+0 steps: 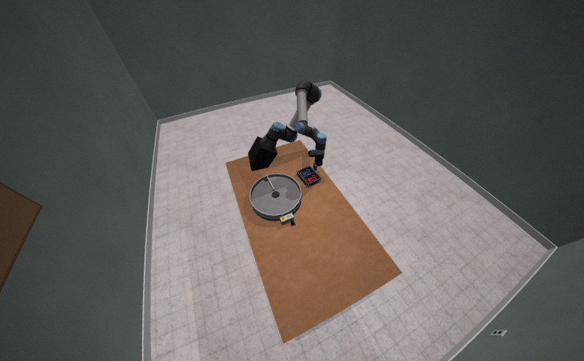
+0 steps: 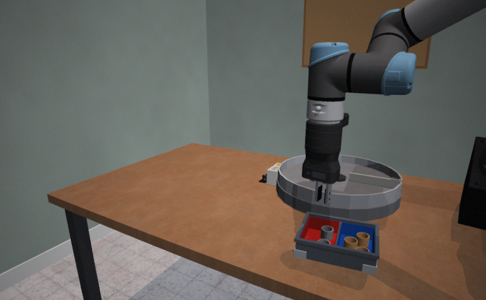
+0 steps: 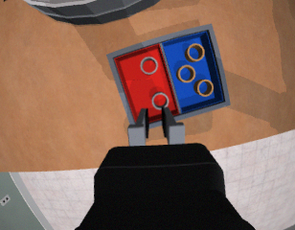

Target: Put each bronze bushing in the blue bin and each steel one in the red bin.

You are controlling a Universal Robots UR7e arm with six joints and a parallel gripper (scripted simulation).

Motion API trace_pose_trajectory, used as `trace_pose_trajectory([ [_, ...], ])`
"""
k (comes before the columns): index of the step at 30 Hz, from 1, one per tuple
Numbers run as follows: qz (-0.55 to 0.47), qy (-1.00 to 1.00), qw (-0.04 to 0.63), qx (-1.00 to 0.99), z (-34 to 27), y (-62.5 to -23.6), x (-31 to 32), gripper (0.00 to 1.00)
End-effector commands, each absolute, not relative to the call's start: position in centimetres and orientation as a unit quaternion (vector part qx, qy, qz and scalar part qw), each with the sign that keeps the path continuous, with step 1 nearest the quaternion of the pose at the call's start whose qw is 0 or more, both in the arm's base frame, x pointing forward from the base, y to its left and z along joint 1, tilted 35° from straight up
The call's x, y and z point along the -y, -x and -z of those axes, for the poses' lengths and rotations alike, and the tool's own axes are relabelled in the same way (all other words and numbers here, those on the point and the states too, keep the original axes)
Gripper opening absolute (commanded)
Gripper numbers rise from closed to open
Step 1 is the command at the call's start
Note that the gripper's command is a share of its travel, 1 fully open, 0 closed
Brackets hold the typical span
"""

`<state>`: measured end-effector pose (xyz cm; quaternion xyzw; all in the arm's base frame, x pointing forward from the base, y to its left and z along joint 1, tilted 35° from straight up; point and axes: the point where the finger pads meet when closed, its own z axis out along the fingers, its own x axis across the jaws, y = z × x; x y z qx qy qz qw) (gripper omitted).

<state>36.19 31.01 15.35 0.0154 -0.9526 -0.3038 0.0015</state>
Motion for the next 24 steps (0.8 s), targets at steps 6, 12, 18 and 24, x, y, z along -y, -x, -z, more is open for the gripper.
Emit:
trace_pose_trajectory([
  [6,0.304,-0.015,0.001,0.953,-15.4,-36.2,-31.0,0.42],
  [12,0.304,-0.015,0.001,0.953,-14.1,-35.9,-29.3,0.40],
  [18,0.304,-0.015,0.001,0.953,-12.2,-35.4,-26.7,0.40],
  [24,0.304,-0.016,0.001,0.953,-9.7,-34.8,-23.3,0.40],
])
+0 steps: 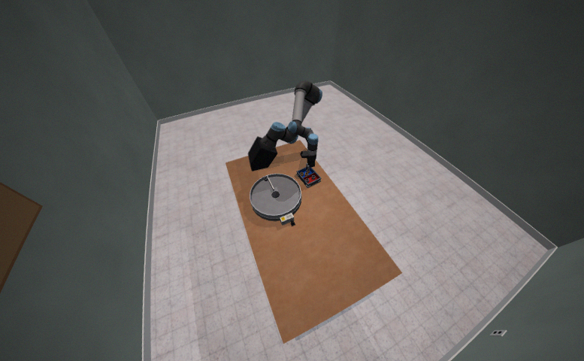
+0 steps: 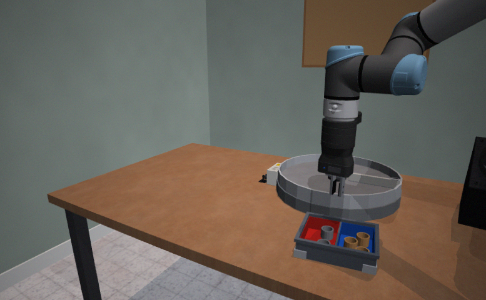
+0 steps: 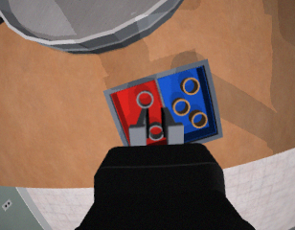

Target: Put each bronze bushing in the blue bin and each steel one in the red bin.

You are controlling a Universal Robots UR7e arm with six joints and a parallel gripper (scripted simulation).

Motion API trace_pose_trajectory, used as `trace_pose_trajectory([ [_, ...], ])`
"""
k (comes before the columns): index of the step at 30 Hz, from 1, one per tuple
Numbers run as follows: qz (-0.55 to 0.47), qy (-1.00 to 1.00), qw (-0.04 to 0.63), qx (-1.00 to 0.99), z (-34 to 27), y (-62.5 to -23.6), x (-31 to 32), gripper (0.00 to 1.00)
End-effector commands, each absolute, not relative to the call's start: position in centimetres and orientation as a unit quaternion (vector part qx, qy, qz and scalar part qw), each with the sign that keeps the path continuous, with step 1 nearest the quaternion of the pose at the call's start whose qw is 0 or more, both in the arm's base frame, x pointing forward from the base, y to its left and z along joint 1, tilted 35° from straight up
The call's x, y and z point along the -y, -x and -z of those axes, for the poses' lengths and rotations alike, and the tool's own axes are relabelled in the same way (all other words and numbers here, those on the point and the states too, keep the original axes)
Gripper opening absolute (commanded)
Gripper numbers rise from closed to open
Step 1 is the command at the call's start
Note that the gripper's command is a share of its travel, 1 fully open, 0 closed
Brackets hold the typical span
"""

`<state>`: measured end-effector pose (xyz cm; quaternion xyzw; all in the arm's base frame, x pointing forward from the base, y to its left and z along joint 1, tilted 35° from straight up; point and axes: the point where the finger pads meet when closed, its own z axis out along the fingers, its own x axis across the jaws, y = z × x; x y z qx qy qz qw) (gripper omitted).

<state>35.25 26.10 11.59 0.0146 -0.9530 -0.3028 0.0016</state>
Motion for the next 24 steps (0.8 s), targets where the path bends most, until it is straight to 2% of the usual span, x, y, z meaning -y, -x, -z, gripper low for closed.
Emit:
trace_pose_trajectory([
  [1,0.304,-0.015,0.001,0.953,-9.2,-34.7,-22.7,0.40],
  [5,0.304,-0.016,0.001,0.953,-9.0,-34.6,-22.5,0.40],
  [21,0.304,-0.016,0.001,0.953,-2.7,-33.0,-13.9,0.40],
  [24,0.304,-0.016,0.001,0.953,-2.7,-33.0,-13.9,0.40],
])
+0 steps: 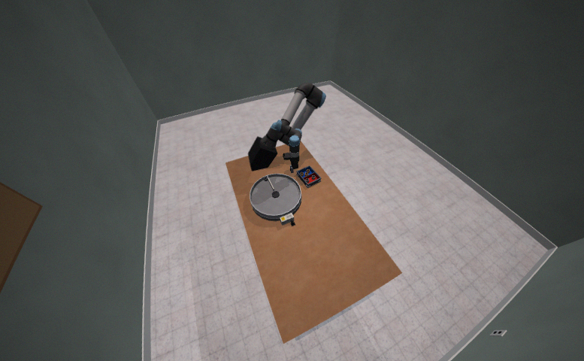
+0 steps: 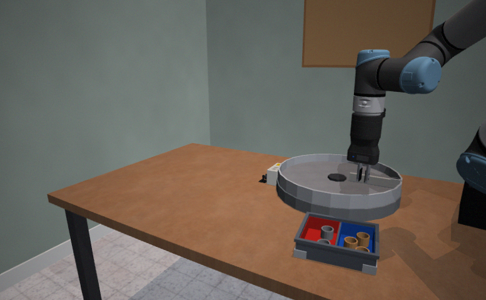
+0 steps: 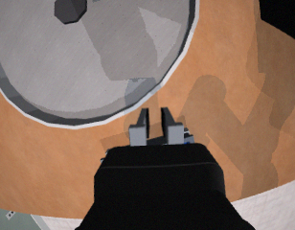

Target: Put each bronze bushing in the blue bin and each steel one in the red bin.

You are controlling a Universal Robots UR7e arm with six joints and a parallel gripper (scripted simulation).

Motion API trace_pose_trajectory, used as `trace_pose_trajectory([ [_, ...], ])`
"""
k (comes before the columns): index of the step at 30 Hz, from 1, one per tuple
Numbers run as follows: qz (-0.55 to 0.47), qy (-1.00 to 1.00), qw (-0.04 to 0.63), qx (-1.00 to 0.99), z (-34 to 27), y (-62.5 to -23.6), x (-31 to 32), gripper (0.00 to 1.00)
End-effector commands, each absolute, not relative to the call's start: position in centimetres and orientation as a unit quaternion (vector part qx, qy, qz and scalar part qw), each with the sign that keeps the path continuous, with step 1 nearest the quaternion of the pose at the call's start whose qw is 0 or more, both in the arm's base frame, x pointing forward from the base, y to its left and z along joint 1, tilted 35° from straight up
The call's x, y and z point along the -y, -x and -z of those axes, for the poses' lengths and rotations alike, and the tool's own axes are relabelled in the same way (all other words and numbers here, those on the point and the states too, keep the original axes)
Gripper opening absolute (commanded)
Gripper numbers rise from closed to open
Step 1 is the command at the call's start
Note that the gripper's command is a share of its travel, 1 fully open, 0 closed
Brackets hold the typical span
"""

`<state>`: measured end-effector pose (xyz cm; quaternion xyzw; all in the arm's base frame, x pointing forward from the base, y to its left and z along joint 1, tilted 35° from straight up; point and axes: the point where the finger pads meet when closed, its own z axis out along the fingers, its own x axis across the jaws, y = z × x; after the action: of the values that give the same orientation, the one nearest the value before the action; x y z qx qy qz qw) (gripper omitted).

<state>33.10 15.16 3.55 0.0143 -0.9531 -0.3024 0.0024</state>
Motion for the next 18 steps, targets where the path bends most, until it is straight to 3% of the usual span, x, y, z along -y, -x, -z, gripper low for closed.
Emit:
trace_pose_trajectory([
  [1,0.304,-0.016,0.001,0.953,-2.7,-33.0,-13.9,0.40],
  [18,0.304,-0.016,0.001,0.953,3.7,-31.5,-5.4,0.40],
])
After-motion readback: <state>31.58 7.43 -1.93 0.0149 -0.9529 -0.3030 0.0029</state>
